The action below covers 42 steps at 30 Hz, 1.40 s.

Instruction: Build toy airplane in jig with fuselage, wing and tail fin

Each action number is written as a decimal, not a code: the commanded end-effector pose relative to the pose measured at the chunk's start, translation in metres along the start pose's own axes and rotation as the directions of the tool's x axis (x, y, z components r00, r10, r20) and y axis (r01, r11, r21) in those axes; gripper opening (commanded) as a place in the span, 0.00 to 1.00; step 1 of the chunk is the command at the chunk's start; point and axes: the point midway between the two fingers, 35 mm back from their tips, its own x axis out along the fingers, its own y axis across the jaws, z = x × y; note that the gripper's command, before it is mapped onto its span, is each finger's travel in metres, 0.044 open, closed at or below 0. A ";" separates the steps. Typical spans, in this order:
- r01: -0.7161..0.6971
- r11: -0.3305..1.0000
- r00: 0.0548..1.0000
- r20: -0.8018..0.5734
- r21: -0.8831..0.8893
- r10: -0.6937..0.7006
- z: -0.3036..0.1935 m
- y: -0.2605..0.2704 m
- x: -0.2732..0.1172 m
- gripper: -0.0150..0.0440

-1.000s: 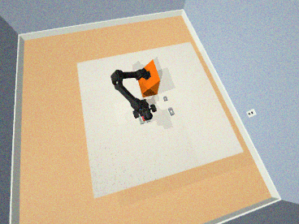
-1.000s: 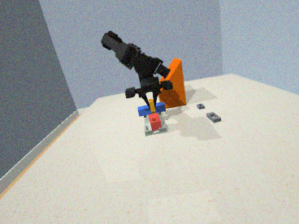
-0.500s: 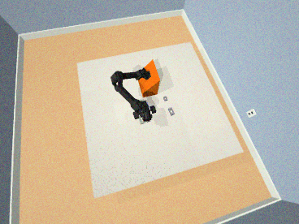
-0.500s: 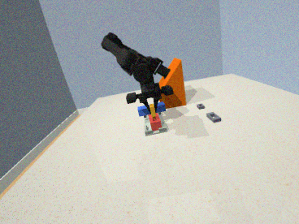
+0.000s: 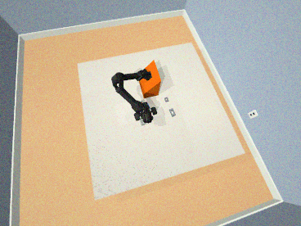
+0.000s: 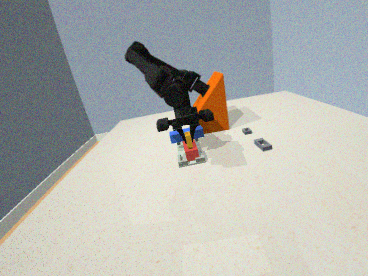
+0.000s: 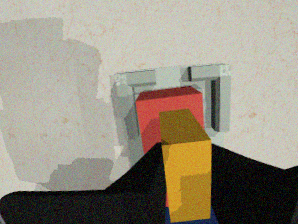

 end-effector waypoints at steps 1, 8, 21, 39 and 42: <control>0.001 1.000 1.000 -0.001 -0.004 -0.001 0.000 0.000 0.002 0.36; 0.000 1.000 1.000 -0.003 0.001 0.000 -0.001 0.000 0.001 0.32; 0.000 1.000 1.000 -0.003 0.001 0.000 -0.001 0.000 0.001 0.57; -0.004 1.000 1.000 -0.001 -0.004 0.004 0.000 0.000 -0.088 0.69; -0.003 1.000 1.000 -0.001 -0.004 0.003 0.000 0.000 -0.091 0.69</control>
